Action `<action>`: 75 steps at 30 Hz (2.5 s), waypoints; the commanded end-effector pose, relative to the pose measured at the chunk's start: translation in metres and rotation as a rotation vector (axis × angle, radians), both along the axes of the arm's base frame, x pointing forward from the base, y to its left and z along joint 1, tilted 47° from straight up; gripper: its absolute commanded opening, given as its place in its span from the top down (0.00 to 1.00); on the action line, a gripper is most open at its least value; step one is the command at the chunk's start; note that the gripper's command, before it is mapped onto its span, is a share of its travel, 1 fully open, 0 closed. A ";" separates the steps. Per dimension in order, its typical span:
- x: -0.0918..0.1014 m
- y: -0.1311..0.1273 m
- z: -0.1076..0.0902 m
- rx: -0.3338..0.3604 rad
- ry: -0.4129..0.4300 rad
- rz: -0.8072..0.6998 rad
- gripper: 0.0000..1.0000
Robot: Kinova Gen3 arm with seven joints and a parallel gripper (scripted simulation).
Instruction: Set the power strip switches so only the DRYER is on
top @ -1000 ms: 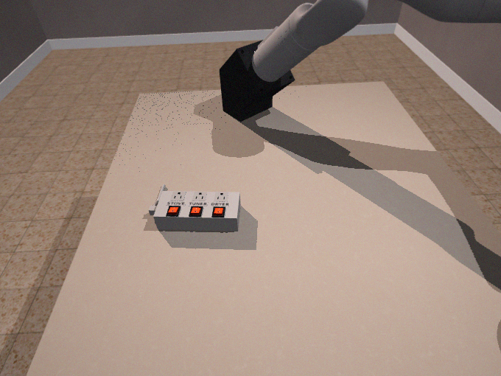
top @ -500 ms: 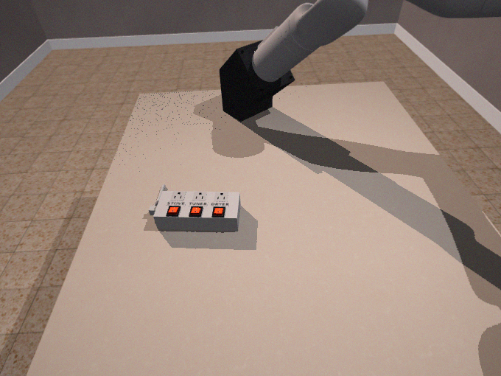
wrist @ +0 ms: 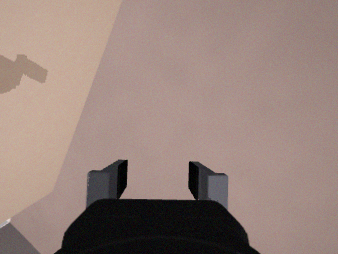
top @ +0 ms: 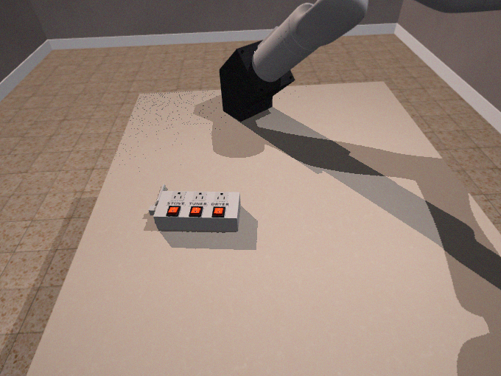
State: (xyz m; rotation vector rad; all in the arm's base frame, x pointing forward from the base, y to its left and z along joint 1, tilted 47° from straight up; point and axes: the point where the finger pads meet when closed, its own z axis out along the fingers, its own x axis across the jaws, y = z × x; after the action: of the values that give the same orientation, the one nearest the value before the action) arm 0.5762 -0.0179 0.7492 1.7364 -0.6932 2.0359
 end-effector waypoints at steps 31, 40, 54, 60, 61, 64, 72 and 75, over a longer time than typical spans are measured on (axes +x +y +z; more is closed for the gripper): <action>-0.018 -0.036 0.021 -0.051 0.003 -0.030 0.00; -0.022 -0.045 0.025 -0.060 0.005 -0.038 0.00; -0.030 -0.063 0.032 -0.081 0.010 -0.051 0.00; -0.033 -0.071 0.036 -0.095 0.011 -0.056 0.00; -0.033 -0.072 0.035 -0.094 0.012 -0.057 0.00; -0.034 -0.072 0.035 -0.092 0.013 -0.058 0.00; -0.037 -0.081 0.038 -0.104 0.017 -0.065 0.00; -0.041 -0.090 0.042 -0.118 0.018 -0.069 0.00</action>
State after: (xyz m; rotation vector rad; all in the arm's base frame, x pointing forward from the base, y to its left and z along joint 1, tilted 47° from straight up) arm 0.5413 -0.0964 0.7871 1.6512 -0.6234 1.9840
